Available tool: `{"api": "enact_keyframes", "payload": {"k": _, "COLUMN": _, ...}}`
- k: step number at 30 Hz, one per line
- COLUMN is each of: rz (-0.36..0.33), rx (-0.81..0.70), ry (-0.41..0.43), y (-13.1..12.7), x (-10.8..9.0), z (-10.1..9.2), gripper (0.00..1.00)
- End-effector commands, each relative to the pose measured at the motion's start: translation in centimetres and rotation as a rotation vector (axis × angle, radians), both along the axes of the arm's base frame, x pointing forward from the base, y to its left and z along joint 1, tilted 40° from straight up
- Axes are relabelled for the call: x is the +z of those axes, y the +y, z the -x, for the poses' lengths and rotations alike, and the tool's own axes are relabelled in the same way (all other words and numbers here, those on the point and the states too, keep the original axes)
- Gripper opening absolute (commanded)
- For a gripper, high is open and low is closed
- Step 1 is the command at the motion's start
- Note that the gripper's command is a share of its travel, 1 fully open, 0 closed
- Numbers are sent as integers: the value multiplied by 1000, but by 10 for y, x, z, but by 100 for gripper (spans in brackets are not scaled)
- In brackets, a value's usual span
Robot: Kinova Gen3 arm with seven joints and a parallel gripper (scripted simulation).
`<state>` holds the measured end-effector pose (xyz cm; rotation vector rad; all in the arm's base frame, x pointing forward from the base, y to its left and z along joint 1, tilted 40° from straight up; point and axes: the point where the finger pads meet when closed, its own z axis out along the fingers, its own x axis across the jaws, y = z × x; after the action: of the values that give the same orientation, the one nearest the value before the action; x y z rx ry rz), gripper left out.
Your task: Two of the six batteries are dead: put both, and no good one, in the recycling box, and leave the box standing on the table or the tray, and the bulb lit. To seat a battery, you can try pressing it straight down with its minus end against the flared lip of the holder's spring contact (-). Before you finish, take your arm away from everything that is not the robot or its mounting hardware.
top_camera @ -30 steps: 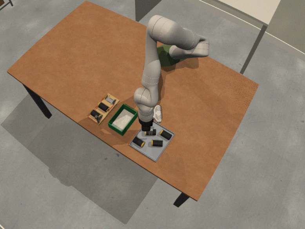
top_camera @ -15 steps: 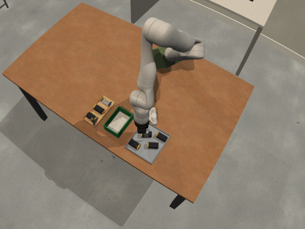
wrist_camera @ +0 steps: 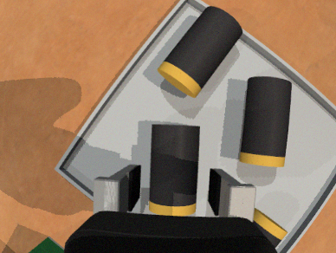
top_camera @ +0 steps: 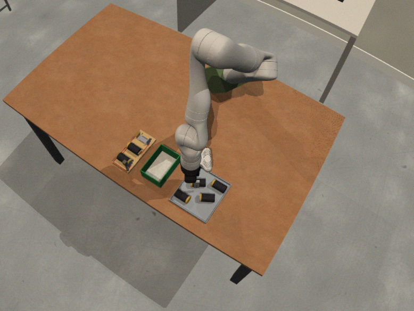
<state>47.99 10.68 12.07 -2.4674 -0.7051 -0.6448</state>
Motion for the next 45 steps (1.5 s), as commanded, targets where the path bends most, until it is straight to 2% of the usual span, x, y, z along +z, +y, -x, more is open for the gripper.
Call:
{"api": "enact_keyframes", "payload": {"k": 1, "rz": -4, "rx": 15, "ry": 6, "y": 13, "x": -9, "z": 0, "gripper": 90}}
{"api": "enact_keyframes", "payload": {"k": 26, "rz": -4, "rx": 15, "ry": 6, "y": 22, "x": -21, "z": -4, "gripper": 90}}
{"api": "enact_keyframes", "payload": {"k": 27, "rz": -4, "rx": 15, "ry": 6, "y": 22, "x": -21, "z": -4, "gripper": 57}}
{"api": "enact_keyframes", "payload": {"k": 45, "rz": -4, "rx": 15, "ry": 6, "y": 22, "x": -21, "z": -4, "gripper": 57}}
